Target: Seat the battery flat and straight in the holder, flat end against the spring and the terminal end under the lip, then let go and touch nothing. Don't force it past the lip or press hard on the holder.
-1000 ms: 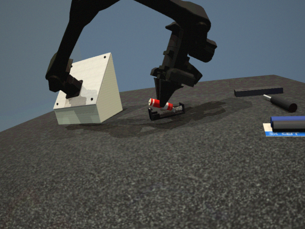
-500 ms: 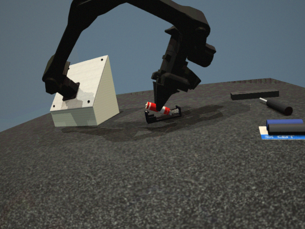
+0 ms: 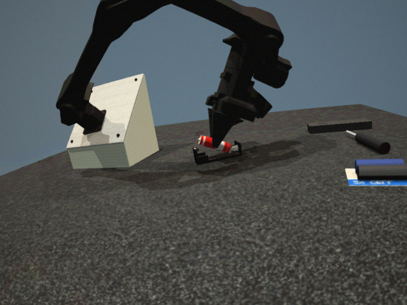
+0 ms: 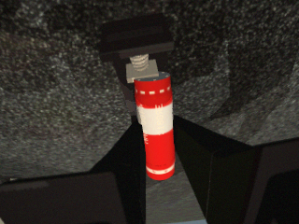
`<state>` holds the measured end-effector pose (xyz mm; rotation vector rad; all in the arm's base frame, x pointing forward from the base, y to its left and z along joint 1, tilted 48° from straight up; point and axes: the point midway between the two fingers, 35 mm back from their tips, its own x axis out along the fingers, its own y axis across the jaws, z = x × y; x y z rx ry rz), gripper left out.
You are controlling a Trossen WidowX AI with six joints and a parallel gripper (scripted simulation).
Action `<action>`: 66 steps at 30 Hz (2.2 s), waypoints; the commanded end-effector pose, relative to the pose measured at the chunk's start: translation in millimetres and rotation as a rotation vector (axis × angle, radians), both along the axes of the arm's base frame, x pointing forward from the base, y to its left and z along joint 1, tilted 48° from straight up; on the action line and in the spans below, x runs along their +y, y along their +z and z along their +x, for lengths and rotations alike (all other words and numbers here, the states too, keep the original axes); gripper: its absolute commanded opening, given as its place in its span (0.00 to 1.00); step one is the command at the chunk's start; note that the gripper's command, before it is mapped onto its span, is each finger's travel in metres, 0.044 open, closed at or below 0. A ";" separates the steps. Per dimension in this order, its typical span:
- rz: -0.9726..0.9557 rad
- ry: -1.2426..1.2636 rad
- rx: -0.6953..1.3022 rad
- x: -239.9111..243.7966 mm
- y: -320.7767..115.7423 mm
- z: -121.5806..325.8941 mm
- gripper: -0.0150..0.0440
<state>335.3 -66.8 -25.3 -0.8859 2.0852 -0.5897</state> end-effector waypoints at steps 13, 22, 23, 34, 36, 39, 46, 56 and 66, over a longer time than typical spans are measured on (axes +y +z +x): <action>0.014 0.013 -0.005 2.9 -7.9 9.5 0.35; 0.037 0.033 -0.023 1.9 -9.4 8.7 0.35; 0.040 0.036 -0.025 1.8 -9.5 8.6 0.35; 0.068 0.063 -0.046 0.5 -11.1 7.5 0.35; 0.073 0.068 -0.050 0.2 -11.3 7.3 0.35; 0.080 0.076 -0.055 -0.1 -11.6 7.0 0.35; 0.097 0.094 -0.069 -1.0 -12.2 6.1 0.35; 0.122 0.120 -0.088 -2.3 -12.9 4.8 0.35; 0.145 0.147 -0.106 -3.7 -13.2 3.4 0.35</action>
